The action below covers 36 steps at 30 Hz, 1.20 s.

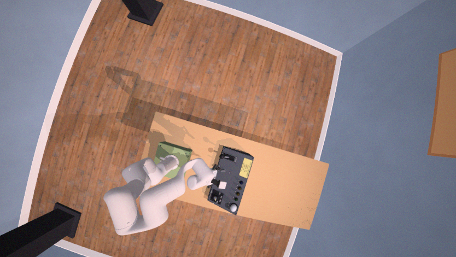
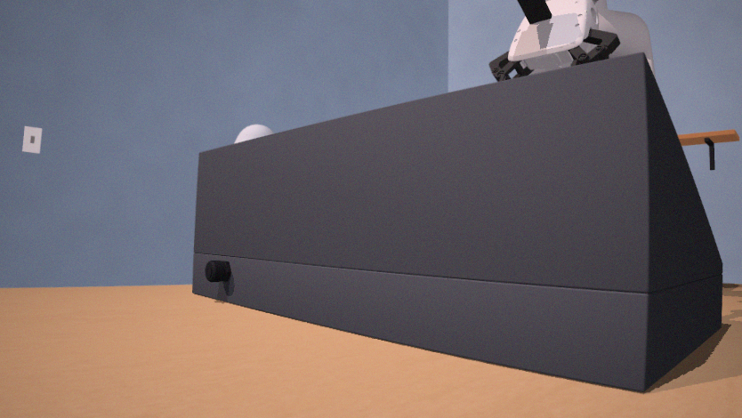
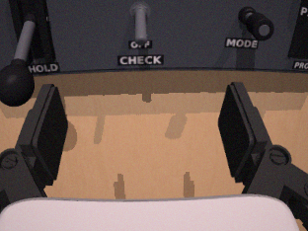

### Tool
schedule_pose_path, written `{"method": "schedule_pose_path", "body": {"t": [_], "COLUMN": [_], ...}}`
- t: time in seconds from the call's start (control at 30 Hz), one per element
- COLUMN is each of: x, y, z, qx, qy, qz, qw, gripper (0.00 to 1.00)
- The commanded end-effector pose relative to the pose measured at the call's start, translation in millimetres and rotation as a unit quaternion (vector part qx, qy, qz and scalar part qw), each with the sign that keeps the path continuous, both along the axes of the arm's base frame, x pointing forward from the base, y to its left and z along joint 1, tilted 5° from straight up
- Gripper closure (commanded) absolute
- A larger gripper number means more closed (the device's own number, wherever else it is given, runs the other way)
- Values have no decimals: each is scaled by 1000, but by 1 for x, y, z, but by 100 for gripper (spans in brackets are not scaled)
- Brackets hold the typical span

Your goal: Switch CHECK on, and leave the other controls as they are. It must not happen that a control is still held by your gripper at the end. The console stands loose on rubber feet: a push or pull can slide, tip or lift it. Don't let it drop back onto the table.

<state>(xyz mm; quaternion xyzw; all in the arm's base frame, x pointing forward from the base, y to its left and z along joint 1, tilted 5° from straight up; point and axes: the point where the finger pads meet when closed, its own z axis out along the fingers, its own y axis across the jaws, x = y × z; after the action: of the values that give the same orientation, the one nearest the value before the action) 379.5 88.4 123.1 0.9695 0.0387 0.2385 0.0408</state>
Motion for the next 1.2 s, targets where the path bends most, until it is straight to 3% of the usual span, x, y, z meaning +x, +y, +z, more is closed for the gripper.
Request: {"method": "schedule_pose_path", "body": {"t": [0.0,0.8,0.83,1.17], "x": [1,1,1,1], "y": [-1,-1,-1,-1], "z": [1,1,1,1], "qx": [6,6,6,6], "qy": [43,43,43,43], "qz": [2,2,2,2], "qw": [999,999,999,999], "gripper": [0,0,24,24]}}
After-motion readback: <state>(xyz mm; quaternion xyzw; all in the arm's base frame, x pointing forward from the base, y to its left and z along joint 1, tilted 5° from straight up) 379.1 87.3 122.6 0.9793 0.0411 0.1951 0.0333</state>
